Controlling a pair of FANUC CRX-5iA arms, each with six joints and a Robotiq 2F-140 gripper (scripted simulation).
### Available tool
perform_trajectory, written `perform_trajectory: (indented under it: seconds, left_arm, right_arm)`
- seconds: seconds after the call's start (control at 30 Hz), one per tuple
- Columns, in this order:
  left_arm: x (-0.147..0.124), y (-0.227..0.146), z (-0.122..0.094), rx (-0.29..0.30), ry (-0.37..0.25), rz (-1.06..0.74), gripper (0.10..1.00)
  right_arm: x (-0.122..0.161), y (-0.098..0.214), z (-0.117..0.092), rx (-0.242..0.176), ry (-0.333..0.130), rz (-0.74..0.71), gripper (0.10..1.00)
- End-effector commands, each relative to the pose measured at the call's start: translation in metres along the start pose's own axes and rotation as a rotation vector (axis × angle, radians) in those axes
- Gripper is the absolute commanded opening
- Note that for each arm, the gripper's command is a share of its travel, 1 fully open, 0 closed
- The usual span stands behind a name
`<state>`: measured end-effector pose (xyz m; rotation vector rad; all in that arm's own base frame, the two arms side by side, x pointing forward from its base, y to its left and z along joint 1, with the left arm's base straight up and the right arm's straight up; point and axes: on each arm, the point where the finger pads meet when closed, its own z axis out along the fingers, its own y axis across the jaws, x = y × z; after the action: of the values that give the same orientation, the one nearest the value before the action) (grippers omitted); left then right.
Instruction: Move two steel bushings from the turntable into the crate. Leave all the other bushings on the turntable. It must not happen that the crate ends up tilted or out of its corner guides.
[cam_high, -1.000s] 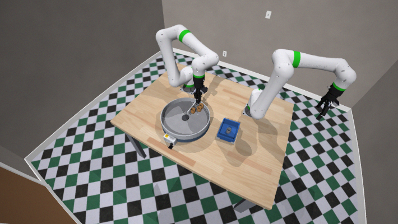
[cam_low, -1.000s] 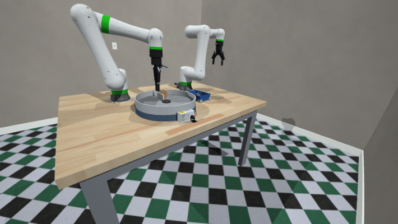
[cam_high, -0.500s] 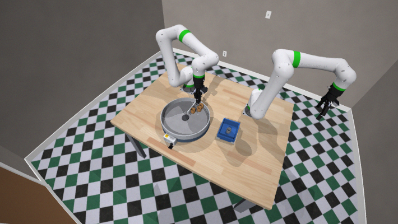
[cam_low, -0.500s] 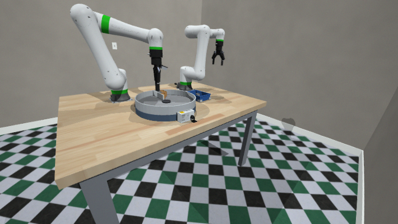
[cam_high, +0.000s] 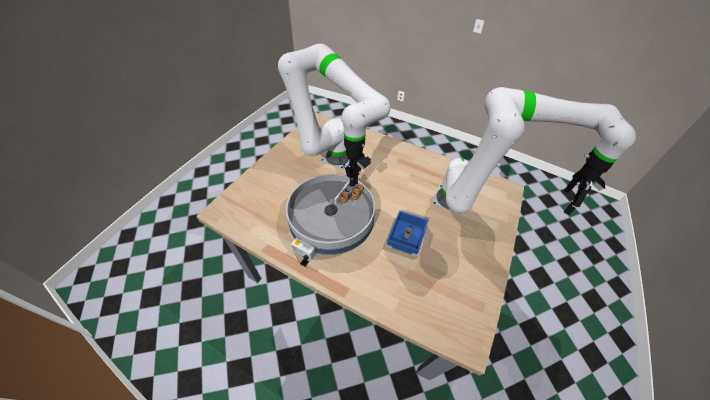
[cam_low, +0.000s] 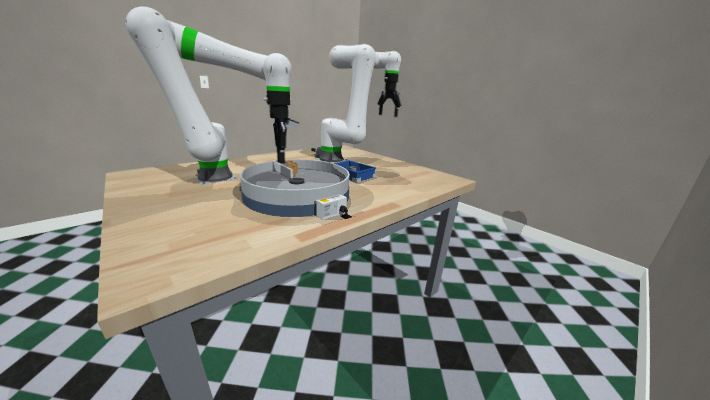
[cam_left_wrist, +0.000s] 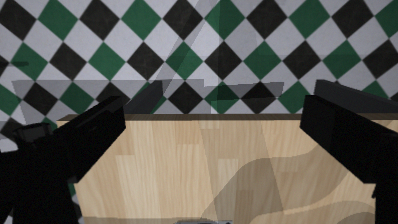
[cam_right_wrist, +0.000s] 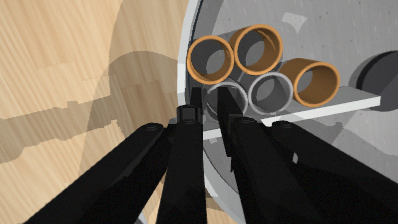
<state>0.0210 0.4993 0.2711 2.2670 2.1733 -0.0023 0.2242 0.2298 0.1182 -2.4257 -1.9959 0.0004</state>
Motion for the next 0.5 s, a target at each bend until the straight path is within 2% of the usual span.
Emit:
perform_trajectory:
  seconds: [0.0, 0.47]
  left_arm:
    - [0.0003, 0.0001, -0.0009, 0.0, 0.002, 0.0, 1.0]
    - [0.0003, 0.0001, -0.0009, 0.0, 0.002, 0.0, 1.0]
  right_arm:
    - [0.0005, 0.0003, 0.0045, -0.001, 0.001, 0.0, 0.184]
    - [0.0005, 0.0003, 0.0137, -0.001, 0.001, 0.0, 0.184]
